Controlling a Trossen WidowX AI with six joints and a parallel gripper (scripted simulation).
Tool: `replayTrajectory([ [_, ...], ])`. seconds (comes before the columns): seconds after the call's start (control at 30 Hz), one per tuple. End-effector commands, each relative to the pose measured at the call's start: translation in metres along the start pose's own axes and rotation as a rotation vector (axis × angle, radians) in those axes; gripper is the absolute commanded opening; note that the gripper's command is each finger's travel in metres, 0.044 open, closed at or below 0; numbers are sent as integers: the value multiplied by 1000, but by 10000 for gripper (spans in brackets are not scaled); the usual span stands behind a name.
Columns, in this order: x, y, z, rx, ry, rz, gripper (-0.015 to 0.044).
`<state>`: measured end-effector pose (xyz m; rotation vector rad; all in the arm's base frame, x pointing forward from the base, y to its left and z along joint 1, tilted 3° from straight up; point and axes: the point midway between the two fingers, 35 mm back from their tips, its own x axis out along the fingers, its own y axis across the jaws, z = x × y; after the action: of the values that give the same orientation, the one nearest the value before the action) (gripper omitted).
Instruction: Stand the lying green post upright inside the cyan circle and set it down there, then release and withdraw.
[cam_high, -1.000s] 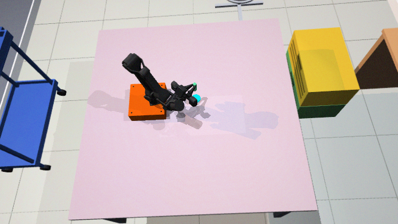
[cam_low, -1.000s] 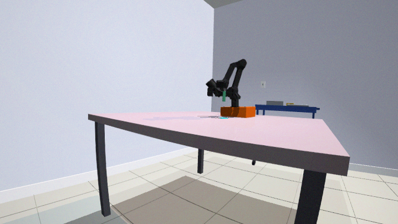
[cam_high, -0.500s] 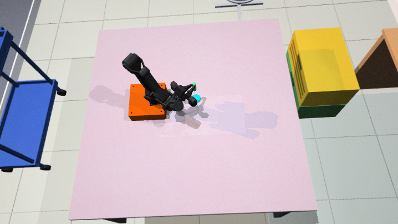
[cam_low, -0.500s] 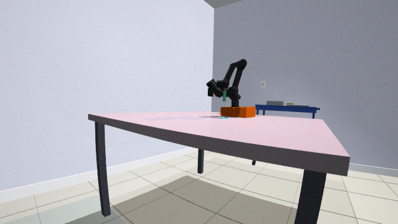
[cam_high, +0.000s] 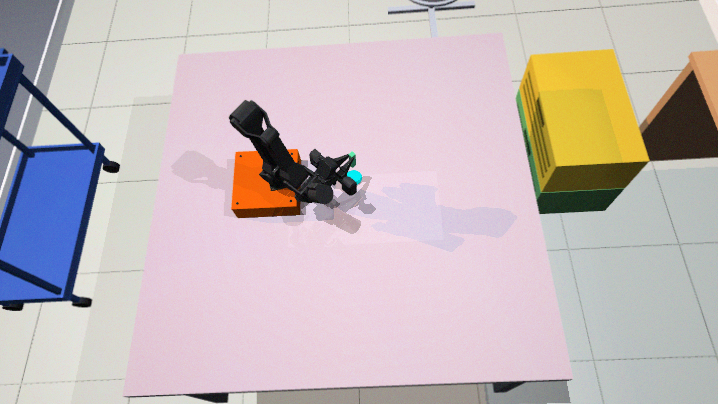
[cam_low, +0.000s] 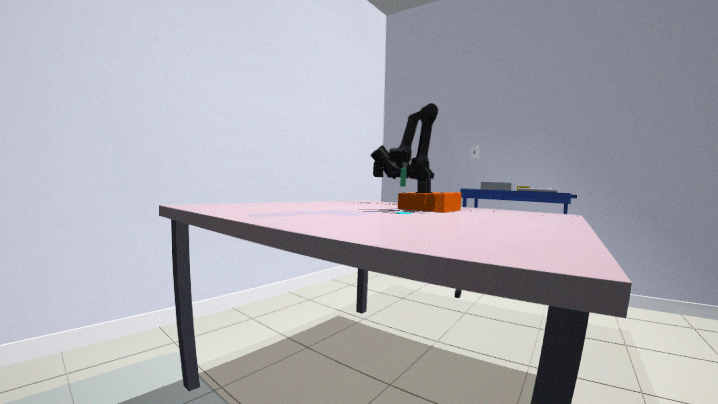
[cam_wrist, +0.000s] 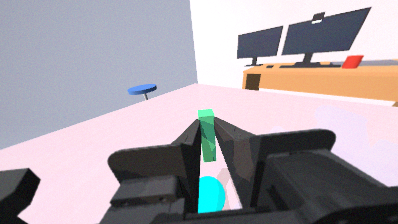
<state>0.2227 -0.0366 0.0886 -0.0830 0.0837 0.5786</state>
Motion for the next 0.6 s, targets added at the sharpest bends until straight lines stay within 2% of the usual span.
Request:
replayTrajectory([
  [0.0,1,0,-7,0,-3,3,23],
  [0.57,3,-3,-30,0,-3,3,23],
])
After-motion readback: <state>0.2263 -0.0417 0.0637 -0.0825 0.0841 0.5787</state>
